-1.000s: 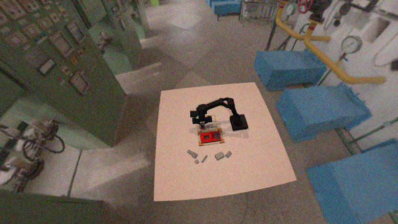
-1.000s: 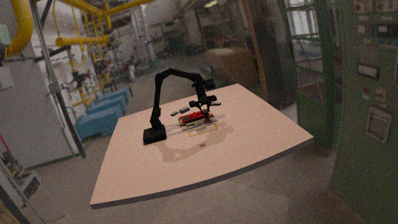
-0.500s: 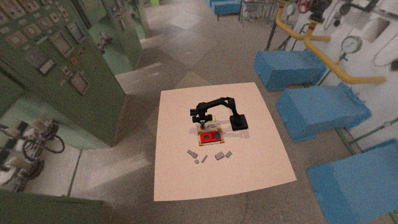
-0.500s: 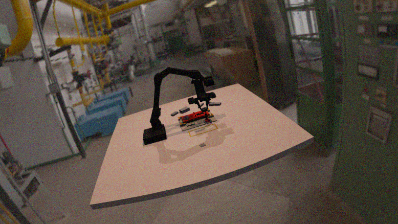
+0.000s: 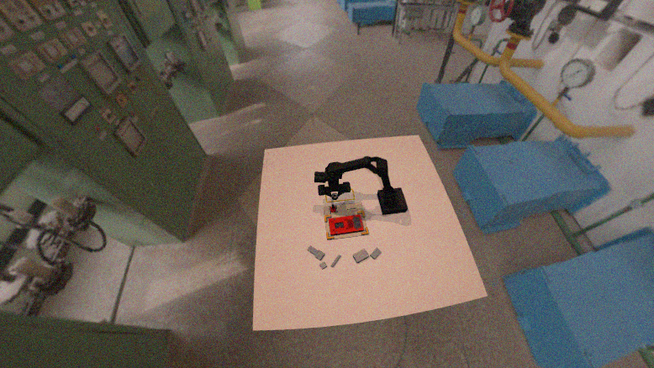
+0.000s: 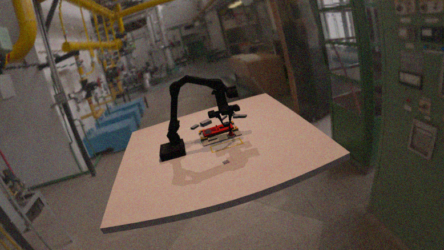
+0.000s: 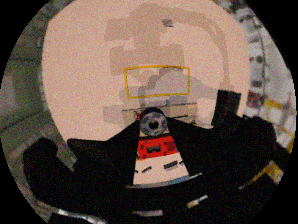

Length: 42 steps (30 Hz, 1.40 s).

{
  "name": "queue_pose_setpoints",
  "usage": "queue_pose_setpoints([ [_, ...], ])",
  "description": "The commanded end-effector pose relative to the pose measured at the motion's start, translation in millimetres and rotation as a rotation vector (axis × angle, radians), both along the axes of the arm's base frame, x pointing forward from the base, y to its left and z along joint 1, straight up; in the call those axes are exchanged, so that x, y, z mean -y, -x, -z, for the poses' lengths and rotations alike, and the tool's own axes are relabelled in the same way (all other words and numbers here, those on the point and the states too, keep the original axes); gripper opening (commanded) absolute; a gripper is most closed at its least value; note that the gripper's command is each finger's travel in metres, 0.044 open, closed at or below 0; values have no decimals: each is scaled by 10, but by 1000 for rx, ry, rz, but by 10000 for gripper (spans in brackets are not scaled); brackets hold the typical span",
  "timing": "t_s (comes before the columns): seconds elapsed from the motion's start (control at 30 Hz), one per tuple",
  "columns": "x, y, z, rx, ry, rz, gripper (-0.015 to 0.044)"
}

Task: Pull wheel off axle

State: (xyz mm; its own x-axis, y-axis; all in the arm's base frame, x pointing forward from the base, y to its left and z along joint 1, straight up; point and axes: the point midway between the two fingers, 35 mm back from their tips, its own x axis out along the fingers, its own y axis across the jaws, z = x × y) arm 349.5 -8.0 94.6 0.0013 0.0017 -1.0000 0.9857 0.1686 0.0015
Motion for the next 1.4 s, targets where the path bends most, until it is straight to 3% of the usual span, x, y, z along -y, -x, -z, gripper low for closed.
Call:
queue_pose_setpoints([
  [0.0,211,63,-49,14,0,-4,0],
  [0.4,706,279,-80,17,3,-5,0],
  [0.87,714,274,146,17,3,-5,0],
  [1.37,714,266,954,17,3,-5,0],
])
